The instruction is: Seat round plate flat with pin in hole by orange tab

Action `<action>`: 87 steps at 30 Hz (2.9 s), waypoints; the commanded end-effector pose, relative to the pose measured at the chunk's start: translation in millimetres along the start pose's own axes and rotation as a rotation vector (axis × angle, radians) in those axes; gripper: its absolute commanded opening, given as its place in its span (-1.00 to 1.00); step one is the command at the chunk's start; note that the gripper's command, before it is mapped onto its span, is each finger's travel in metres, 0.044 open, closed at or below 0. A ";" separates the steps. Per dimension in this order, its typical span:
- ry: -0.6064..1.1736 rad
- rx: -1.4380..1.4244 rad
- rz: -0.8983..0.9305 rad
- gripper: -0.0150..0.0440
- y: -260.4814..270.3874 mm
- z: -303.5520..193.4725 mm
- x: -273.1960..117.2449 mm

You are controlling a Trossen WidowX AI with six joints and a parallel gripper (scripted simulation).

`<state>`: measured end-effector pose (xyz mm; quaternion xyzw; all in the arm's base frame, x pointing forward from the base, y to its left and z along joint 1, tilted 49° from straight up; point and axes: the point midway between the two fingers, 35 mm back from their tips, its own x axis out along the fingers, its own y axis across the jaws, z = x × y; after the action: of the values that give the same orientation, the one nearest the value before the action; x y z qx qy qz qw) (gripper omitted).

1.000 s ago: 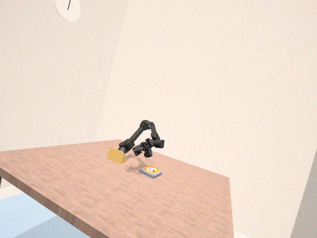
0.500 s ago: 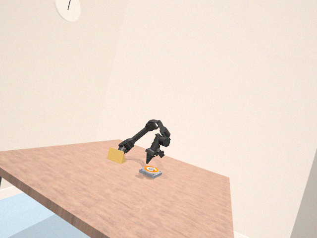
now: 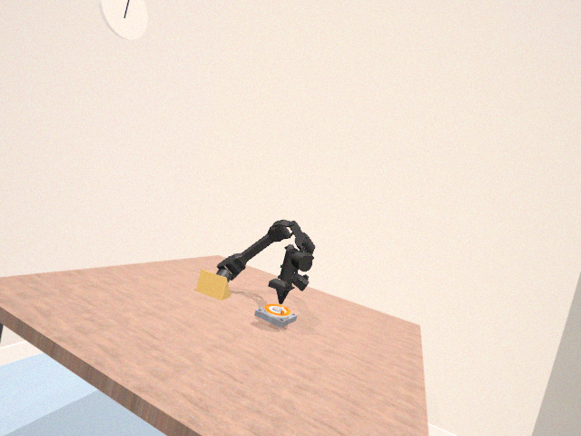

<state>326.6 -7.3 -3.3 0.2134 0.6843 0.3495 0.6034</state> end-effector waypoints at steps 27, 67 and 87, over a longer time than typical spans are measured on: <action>0.005 0.003 0.012 -0.49 20.1 19.4 36.7; 0.005 0.003 0.013 -0.49 56.9 28.2 34.5; 0.006 0.004 0.014 -0.49 81.8 17.9 32.9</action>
<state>332.8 70.5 32.0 0.2139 0.6820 0.3523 0.6042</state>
